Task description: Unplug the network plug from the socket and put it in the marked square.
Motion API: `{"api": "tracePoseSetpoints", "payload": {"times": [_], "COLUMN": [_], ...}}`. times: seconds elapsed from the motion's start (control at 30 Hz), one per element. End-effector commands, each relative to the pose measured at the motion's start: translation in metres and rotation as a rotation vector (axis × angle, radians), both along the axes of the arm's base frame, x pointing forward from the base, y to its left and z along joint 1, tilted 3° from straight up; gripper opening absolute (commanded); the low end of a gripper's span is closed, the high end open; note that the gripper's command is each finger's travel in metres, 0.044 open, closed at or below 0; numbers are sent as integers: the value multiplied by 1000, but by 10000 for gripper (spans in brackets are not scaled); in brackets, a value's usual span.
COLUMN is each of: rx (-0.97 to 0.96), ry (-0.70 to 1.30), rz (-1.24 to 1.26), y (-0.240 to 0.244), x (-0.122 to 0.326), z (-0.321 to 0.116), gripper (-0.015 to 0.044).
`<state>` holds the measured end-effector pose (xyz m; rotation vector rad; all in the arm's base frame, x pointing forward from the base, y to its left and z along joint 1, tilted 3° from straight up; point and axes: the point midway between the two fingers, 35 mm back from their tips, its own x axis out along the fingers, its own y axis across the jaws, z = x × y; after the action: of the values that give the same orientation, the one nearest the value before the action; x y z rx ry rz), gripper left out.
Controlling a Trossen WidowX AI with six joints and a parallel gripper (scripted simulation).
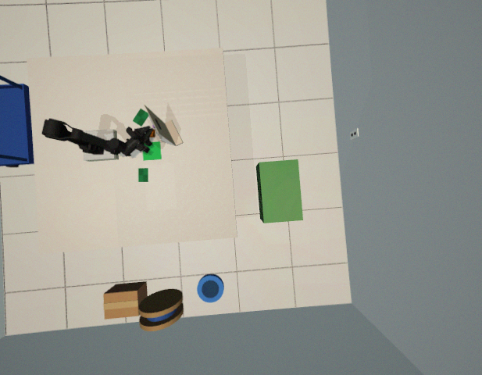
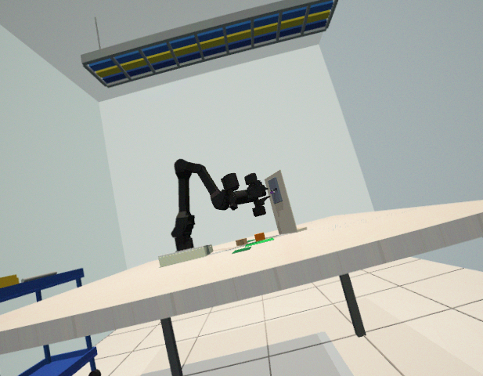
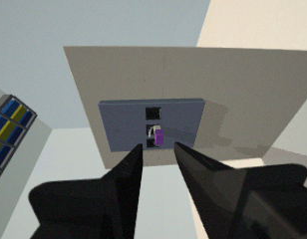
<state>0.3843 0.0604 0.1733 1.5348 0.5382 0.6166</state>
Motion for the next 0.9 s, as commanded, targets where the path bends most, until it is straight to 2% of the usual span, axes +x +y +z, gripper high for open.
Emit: {"api": "tracePoseSetpoints", "payload": {"times": [0.0,0.37,0.43,0.87], "rx": [-4,-3,-3,-3], "ry": [-4,-5,-5,-5], "rz": [-4,-4,-4,-4], "y": [3,11,11,11], "x": [8,20,20,20], "z": [1,1,1,1], "gripper": [156,156,104,17]}}
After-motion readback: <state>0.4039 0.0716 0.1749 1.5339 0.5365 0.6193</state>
